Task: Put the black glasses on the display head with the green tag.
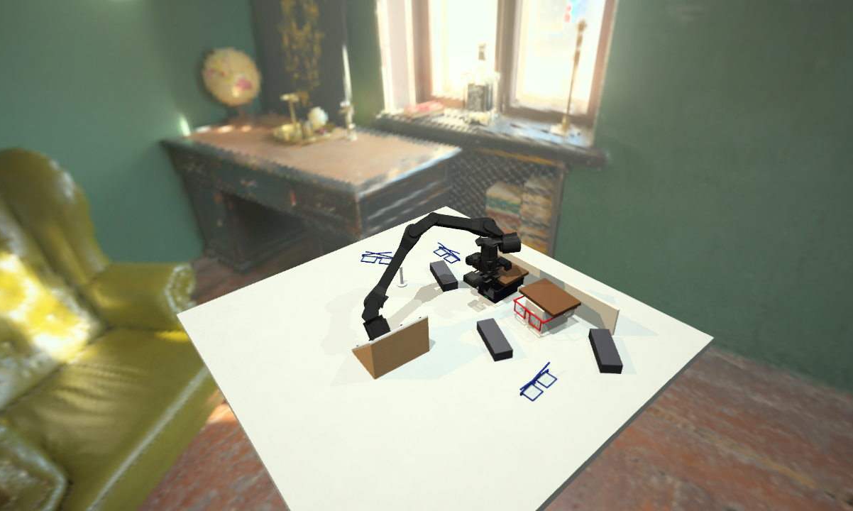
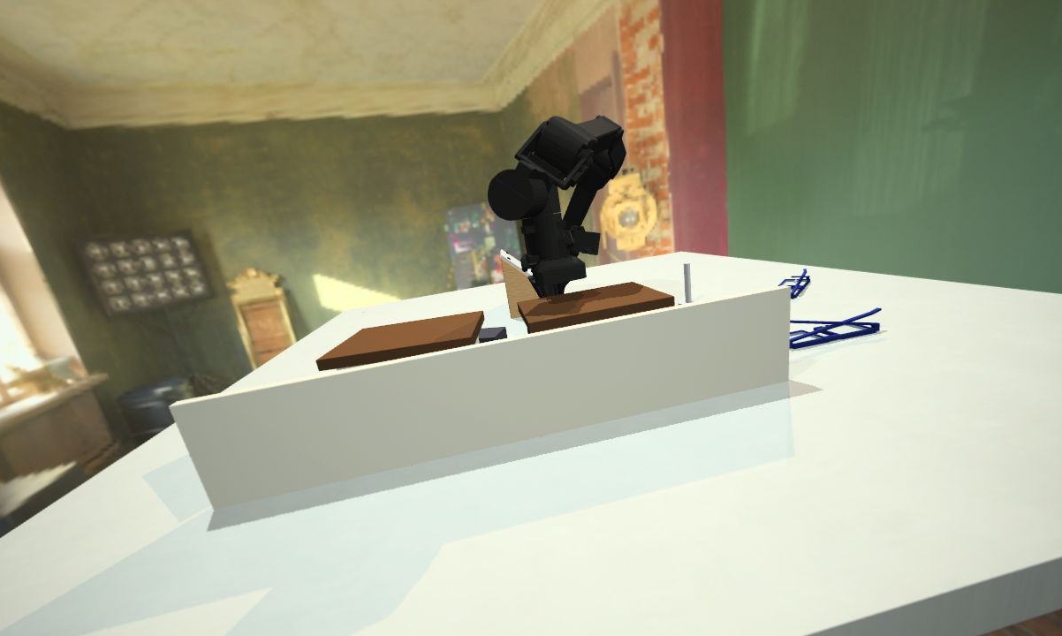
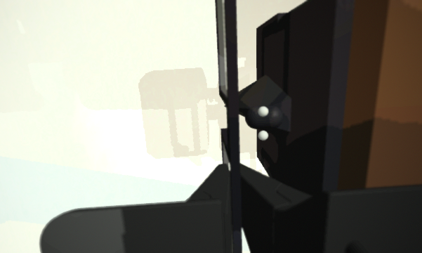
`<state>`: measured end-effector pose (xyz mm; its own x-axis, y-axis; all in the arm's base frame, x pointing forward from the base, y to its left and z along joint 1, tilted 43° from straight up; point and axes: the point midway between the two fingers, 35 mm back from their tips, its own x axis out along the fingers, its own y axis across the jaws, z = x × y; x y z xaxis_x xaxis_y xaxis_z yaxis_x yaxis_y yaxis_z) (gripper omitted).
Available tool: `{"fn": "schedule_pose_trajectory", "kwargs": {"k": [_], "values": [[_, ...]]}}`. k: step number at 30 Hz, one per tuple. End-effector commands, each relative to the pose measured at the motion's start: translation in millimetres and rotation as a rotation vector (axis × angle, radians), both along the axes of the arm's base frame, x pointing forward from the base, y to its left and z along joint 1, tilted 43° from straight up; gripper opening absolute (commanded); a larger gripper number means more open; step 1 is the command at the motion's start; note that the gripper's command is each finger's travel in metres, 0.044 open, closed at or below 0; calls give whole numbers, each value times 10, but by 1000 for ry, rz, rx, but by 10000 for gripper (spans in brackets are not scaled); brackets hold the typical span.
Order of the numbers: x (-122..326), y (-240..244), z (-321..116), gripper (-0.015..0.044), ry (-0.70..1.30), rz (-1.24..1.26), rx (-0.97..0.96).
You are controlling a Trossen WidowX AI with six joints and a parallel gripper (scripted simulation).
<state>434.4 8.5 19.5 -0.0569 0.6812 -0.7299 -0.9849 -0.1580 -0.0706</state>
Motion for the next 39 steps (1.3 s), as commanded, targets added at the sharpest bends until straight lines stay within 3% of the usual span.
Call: {"fn": "schedule_pose_trajectory", "kwargs": {"k": [1, 5, 23, 39], "values": [[-5, 17, -4, 0, 4, -1, 2], [-1, 1, -1, 105, 0, 0, 0], [-11, -220, 223, 107, -1, -4, -12], [-551, -428, 303, 107, 2, -4, -14]]}}
